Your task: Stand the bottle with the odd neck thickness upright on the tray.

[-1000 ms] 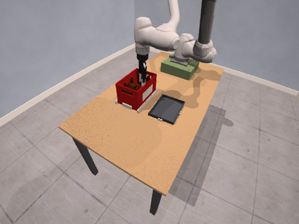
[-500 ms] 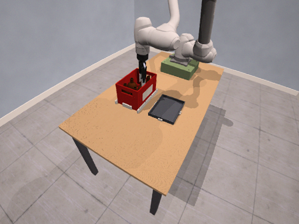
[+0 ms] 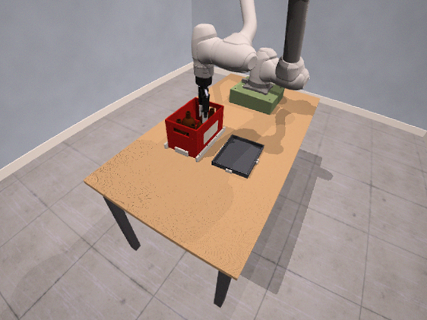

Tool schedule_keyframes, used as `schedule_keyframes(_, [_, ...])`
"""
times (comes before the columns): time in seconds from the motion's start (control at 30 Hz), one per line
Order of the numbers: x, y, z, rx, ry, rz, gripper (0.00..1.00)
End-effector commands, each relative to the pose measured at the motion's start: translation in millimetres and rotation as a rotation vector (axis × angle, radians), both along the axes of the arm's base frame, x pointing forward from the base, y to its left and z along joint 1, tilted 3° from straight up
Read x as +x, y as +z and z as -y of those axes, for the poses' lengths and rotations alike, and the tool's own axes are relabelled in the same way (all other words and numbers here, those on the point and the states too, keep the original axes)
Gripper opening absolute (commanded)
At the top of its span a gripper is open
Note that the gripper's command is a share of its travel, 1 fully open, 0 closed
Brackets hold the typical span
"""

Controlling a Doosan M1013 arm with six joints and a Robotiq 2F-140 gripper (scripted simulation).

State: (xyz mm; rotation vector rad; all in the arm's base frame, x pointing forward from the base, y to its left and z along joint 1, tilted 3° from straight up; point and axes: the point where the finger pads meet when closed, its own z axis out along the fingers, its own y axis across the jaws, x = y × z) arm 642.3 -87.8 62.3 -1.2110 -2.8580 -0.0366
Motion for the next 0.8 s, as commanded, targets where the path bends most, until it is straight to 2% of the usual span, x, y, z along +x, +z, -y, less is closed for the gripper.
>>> schedule_keyframes(0.0, [1,10,-3,0.004,-0.003,0.002,0.38])
schedule_keyframes(0.37, [2,48,-2,0.004,-0.003,0.002,0.38])
schedule_keyframes(0.43, [2,48,-2,0.004,-0.003,0.002,0.38])
schedule_keyframes(0.77, [3,76,-1,0.004,-0.003,0.002,0.38])
